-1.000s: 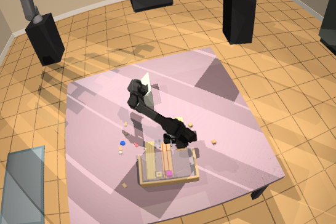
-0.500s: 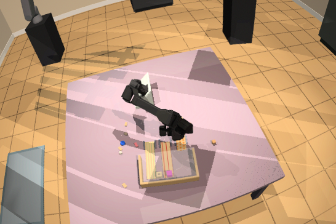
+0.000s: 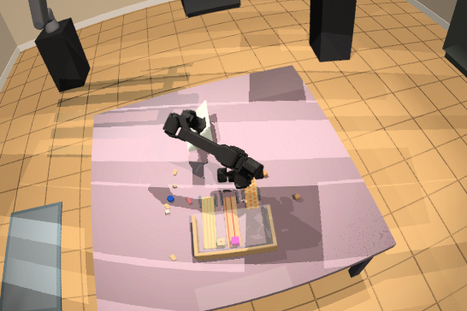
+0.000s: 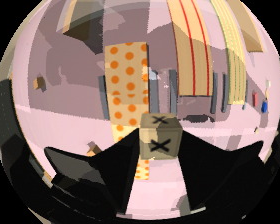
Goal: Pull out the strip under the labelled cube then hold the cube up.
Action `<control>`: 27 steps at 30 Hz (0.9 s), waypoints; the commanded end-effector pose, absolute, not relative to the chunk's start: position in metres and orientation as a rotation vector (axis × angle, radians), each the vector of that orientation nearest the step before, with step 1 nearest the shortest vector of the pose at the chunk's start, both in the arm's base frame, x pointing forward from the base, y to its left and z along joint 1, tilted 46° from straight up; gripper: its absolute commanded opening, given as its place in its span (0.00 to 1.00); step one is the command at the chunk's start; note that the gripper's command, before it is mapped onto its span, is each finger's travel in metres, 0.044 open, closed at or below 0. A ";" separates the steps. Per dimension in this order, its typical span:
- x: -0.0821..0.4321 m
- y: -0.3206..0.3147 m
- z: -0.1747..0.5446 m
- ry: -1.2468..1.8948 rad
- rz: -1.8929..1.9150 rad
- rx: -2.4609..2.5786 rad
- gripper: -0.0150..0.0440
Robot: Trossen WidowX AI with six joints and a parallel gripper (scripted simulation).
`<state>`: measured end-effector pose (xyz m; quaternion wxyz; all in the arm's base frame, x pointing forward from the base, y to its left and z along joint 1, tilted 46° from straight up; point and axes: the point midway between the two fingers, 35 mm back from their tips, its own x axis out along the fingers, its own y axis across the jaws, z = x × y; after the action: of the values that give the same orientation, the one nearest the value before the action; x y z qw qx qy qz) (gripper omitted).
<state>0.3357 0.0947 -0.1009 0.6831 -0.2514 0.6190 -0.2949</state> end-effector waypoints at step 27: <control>0.279 0.102 -0.063 1.392 -0.660 -0.558 0.25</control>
<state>0.2809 0.0997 -0.0671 0.6850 -0.2519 0.6181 -0.2920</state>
